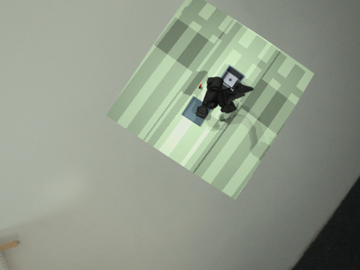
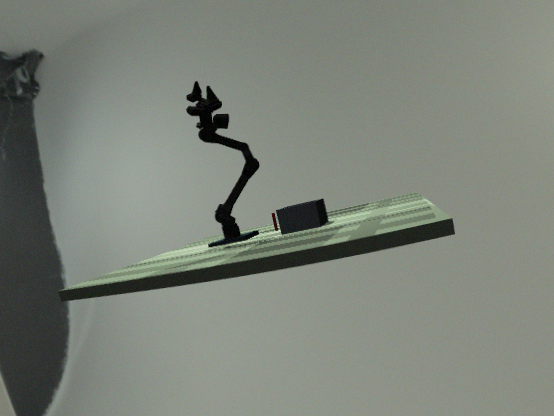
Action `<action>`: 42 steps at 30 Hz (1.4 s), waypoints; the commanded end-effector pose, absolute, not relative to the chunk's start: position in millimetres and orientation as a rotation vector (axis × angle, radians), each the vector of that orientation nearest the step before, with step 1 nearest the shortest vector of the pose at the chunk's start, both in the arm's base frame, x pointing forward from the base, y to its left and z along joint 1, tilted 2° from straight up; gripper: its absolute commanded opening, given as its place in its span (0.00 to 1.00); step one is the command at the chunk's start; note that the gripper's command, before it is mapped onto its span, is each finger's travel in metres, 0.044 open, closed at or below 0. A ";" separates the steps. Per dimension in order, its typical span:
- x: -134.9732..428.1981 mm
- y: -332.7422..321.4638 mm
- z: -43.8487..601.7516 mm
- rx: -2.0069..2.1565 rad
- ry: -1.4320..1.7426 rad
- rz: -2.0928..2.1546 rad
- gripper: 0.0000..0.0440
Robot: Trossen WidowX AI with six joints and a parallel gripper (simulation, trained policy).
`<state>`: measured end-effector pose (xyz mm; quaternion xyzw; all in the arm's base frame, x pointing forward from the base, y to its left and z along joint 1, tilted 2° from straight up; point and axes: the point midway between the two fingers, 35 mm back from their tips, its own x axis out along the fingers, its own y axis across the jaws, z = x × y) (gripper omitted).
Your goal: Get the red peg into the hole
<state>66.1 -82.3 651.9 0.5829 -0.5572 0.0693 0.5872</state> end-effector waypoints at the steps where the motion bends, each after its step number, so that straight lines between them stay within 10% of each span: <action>1: 66.0 -80.6 652.0 1.366 -1.290 0.184 0.97; 42: -5.6 -107.8 647.4 2.196 -1.171 1.547 1.00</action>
